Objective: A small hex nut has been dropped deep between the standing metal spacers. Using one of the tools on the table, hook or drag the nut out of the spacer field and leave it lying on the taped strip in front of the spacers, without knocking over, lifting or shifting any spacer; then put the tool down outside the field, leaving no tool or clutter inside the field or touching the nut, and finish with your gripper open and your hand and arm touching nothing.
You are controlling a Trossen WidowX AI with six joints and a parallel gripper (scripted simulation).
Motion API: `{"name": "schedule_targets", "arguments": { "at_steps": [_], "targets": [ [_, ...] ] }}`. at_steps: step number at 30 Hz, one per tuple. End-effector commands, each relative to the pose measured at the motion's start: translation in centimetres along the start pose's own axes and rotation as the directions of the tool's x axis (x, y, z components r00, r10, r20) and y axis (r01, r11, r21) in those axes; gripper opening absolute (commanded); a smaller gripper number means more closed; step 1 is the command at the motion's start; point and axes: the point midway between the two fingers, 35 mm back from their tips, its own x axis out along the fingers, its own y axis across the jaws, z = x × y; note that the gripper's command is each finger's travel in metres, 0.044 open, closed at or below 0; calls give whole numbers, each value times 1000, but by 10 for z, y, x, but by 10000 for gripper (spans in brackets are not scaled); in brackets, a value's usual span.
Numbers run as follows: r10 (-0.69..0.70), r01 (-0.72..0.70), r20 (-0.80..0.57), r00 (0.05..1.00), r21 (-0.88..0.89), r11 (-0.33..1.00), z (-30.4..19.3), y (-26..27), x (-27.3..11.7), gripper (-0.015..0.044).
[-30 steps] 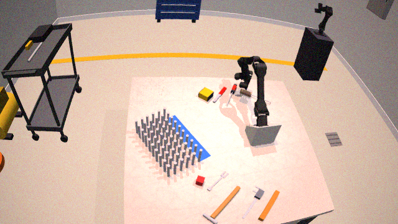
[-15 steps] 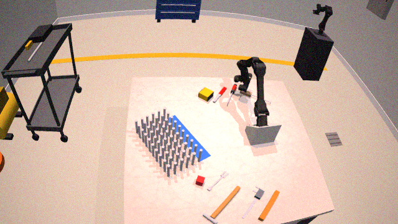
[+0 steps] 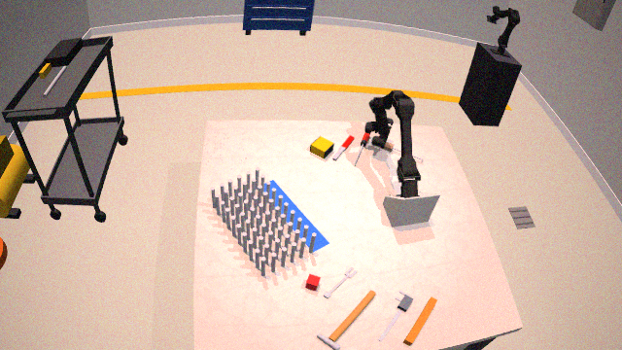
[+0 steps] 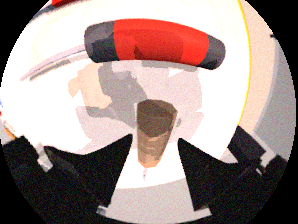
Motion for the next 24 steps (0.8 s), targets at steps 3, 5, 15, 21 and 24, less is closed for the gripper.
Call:
{"name": "schedule_targets", "arguments": {
  "at_steps": [3, 5, 15, 21, 24],
  "targets": [
    [9, -9, -13, 1000, 0, 1000, -1, 4, 8, 254],
    [9, -9, -13, 1000, 0, 1000, -1, 4, 8, 221],
    [9, -9, -13, 1000, 0, 1000, -1, 4, 8, 154],
    [9, -9, -11, 1000, -1, 1000, -6, -7, -24, 0],
    [8, -8, -10, 1000, -1, 1000, -10, -14, -46, 0]
  ]
}}
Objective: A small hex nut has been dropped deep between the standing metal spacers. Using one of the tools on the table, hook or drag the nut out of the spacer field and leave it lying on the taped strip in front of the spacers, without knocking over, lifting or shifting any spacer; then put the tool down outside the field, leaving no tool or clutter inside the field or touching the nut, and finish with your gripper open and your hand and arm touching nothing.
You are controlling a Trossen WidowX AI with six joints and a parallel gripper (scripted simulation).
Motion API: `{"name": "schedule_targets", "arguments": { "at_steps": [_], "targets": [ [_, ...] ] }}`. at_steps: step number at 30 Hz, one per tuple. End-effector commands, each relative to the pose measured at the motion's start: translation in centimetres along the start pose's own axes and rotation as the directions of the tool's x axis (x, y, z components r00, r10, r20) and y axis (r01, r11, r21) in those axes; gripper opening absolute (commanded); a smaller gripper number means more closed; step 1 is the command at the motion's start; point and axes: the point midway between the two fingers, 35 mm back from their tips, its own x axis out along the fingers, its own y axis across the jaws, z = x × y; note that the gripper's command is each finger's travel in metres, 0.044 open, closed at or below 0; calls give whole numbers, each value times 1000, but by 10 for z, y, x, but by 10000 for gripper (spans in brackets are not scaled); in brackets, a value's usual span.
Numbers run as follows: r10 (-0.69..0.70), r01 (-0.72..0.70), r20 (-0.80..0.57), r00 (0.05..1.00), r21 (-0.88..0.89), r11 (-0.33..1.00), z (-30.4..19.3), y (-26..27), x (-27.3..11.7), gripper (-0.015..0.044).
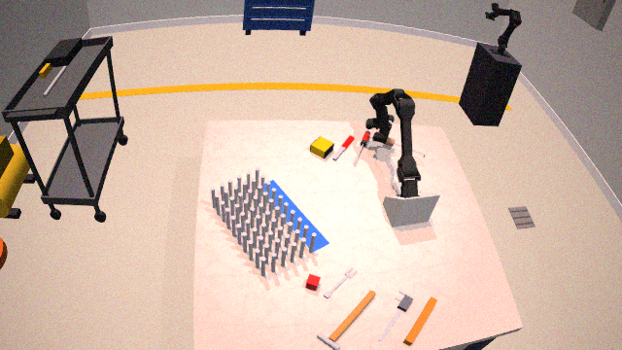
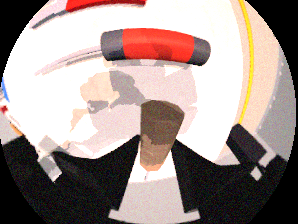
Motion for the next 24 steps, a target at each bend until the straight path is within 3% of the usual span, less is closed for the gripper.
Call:
{"name": "schedule_targets", "arguments": {
  "at_steps": [1, 14, 24],
  "targets": [
    [-18, 18, 13, 1000, 4, 1000, -5, -10, -31, 0],
    [-18, 18, 16, 1000, 2, 1000, -38, -15, -128, 0],
    [15, -21, 49, 999, 124, 992, -21, 0, -129, 0]
  ]
}}
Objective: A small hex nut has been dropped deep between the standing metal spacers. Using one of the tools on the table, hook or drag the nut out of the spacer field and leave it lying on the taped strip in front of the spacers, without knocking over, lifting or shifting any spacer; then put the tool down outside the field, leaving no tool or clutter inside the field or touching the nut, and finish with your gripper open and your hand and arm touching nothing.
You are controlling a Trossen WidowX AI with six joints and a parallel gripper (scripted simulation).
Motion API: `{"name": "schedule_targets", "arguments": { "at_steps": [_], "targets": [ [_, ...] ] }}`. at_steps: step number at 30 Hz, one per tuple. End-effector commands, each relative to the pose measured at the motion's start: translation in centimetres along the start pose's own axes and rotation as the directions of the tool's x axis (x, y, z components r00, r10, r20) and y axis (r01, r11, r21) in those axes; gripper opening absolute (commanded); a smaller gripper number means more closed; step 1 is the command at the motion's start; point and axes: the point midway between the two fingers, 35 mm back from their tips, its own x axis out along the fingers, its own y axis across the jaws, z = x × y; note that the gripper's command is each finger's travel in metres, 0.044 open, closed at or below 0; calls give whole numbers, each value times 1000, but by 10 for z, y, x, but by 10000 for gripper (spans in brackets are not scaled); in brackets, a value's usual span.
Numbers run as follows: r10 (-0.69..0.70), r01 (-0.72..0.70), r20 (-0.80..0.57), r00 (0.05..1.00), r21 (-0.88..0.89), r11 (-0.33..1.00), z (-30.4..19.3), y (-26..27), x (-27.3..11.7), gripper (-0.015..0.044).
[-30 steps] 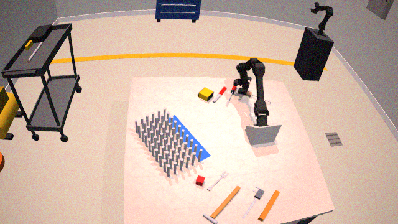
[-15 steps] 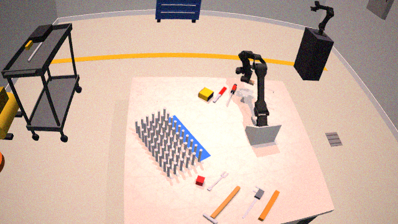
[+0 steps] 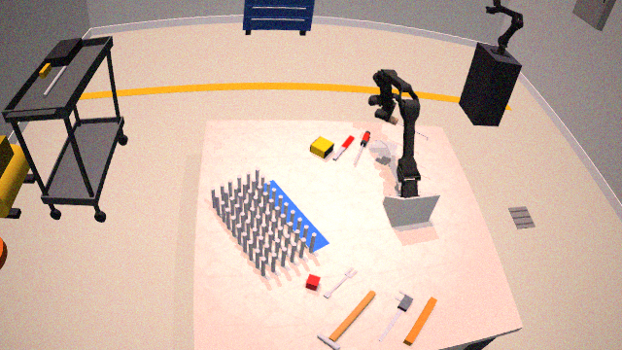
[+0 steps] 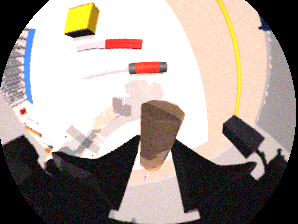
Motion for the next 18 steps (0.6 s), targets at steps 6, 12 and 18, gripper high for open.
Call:
{"name": "schedule_targets", "arguments": {
  "at_steps": [6, 12, 18],
  "targets": [
    [58, -62, 31, 998, 174, 983, 25, 26, 8, 0],
    [95, -108, 59, 994, 296, 949, 44, 46, 11, 0],
    [136, -159, 85, 987, 402, 902, 61, 70, 11, 0]
  ]
}}
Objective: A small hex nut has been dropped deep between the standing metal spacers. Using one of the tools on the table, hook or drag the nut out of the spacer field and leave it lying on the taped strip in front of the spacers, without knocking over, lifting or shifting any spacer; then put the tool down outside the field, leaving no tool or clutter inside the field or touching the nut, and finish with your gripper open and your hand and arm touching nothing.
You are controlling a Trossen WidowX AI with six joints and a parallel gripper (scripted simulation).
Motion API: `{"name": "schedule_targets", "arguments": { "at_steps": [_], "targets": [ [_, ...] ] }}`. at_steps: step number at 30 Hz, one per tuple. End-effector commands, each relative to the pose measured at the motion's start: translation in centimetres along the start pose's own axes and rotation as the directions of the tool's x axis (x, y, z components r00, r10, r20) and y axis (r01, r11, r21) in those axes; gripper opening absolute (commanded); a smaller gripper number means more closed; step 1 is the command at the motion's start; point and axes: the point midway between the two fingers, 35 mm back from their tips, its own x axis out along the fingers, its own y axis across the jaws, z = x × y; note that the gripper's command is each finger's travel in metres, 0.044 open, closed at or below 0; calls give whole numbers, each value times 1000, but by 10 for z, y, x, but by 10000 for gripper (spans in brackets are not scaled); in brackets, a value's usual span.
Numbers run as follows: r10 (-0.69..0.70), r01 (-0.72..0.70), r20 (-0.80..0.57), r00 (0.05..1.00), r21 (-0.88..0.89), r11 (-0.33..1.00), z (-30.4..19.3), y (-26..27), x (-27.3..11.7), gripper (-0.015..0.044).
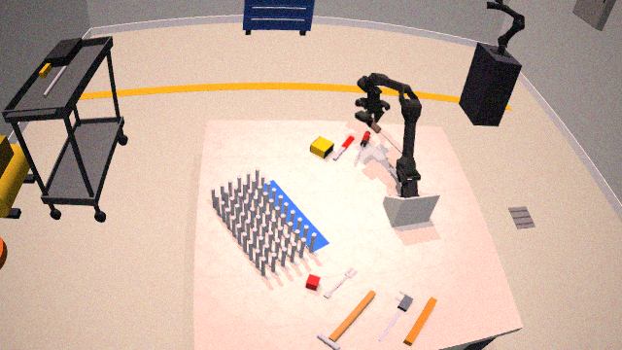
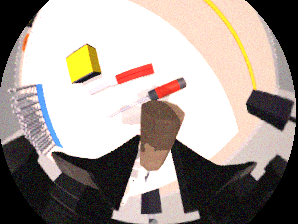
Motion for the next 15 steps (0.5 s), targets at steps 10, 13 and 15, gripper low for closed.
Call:
{"name": "schedule_targets", "arguments": {
  "at_steps": [10, 13, 15],
  "targets": [
    [88, -84, -3, 996, 244, 966, 10, 59, 9, 0],
    [106, -100, -3, 994, 305, 947, 11, 72, 10, 0],
    [118, -110, -3, 993, 345, 932, 12, 81, 10, 0]
  ]
}}
